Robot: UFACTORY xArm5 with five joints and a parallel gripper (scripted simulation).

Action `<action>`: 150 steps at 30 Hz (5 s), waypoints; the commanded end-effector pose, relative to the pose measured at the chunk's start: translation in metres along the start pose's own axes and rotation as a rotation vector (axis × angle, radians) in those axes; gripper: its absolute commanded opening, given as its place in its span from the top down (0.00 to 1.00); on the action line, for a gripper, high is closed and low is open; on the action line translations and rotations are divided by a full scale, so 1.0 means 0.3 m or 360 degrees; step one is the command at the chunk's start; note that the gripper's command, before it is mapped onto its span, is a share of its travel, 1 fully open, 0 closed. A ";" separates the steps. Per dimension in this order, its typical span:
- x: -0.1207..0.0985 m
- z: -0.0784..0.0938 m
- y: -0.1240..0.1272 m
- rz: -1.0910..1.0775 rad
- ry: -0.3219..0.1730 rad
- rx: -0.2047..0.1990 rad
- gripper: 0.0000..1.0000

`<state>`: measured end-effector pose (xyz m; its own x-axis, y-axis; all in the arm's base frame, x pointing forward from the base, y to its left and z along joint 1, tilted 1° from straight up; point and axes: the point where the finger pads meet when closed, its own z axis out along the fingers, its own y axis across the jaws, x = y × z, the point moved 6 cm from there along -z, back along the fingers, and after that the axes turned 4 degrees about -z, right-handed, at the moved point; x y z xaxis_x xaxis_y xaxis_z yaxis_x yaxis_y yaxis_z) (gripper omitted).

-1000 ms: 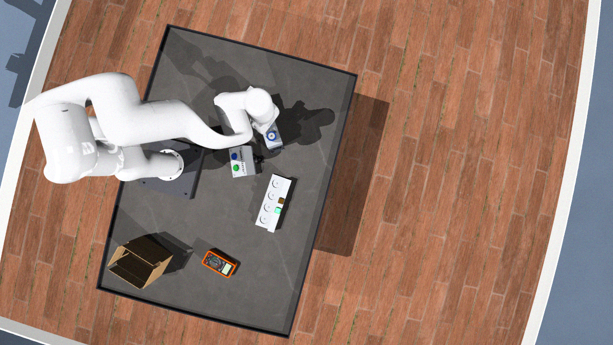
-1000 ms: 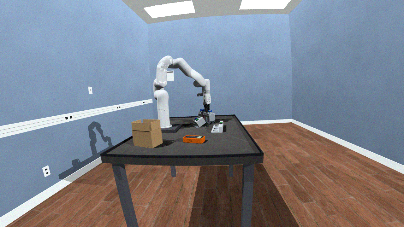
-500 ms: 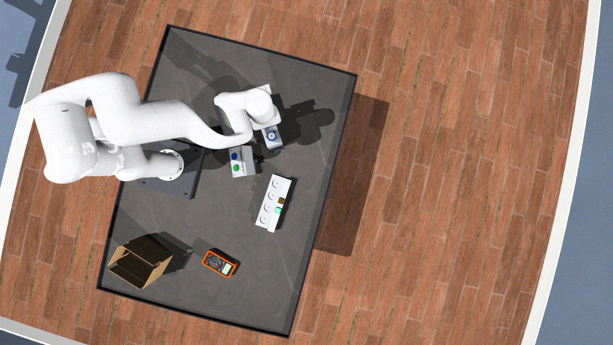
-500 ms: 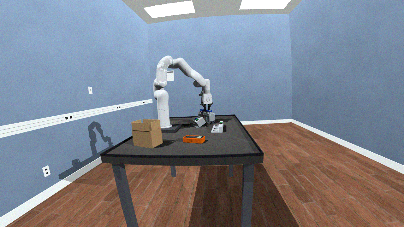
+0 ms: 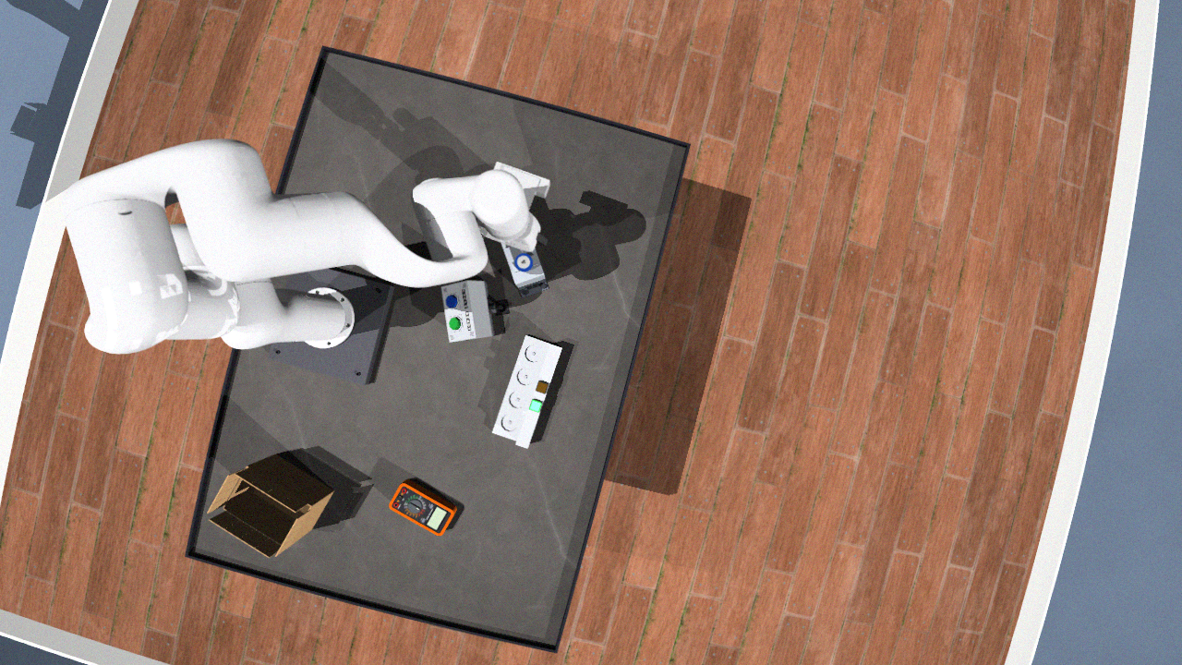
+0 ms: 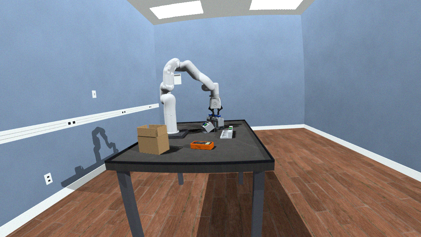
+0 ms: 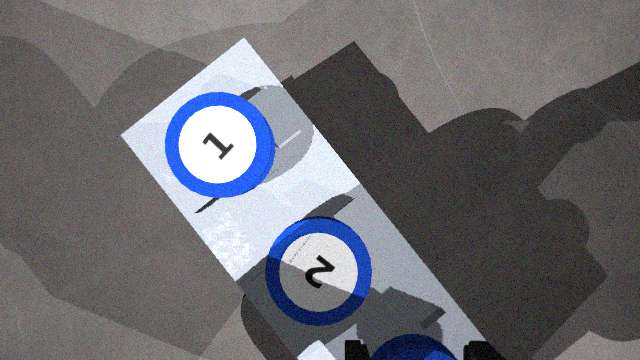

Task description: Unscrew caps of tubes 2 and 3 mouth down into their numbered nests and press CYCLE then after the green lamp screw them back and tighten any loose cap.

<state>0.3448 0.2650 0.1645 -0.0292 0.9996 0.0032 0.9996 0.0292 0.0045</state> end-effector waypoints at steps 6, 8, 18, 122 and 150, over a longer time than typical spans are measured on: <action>0.004 -0.002 0.001 0.0174 -0.0015 -0.0014 0.54; 0.004 -0.002 0.001 0.0174 -0.0015 -0.0014 0.54; 0.004 -0.004 0.001 0.0041 -0.0015 -0.0013 0.54; 0.004 -0.011 0.000 0.0011 -0.0015 -0.0013 0.54; 0.152 -0.152 -0.102 -0.0807 -0.0017 -0.0008 0.54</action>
<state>0.3260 0.2888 0.2088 -0.2945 0.9557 0.0008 0.9557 0.2945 0.0018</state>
